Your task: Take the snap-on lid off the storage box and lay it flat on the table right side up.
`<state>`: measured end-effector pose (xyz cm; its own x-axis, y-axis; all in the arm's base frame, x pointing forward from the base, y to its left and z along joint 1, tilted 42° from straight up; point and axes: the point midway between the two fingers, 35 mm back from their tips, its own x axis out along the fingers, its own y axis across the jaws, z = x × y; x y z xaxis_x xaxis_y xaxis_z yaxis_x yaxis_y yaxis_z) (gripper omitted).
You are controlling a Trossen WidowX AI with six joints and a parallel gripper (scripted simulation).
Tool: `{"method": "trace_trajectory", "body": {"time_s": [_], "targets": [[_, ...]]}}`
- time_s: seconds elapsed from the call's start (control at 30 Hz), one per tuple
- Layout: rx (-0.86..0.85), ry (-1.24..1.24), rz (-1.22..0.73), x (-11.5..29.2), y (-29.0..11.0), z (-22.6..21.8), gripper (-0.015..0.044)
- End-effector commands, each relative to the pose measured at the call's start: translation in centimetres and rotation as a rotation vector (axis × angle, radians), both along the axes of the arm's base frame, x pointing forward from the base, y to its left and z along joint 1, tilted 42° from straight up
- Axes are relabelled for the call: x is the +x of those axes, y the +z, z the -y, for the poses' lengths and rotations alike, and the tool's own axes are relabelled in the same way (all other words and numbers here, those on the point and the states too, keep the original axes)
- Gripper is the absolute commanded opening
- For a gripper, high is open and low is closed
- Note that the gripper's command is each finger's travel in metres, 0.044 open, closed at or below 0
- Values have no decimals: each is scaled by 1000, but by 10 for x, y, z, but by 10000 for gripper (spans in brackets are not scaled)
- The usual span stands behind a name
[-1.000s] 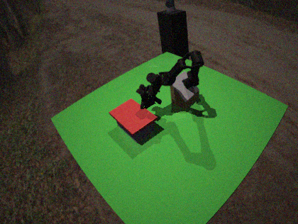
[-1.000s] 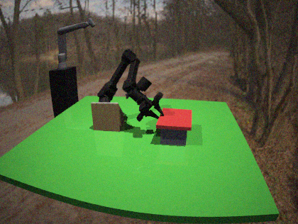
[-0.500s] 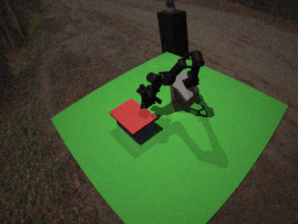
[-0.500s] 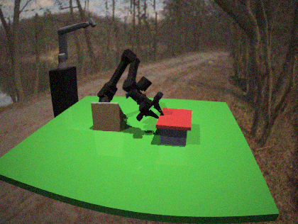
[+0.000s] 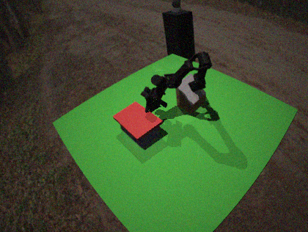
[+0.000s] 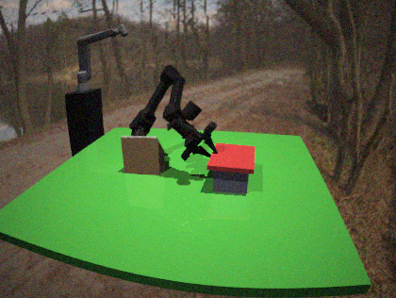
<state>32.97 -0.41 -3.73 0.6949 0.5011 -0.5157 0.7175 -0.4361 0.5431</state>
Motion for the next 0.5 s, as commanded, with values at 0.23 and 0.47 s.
{"method": "trace_trajectory", "body": {"time_s": [0.23,0.47], "targets": [[-2,-3,10,1,4,4,0],[-2,-3,10,1,6,5,0]]}}
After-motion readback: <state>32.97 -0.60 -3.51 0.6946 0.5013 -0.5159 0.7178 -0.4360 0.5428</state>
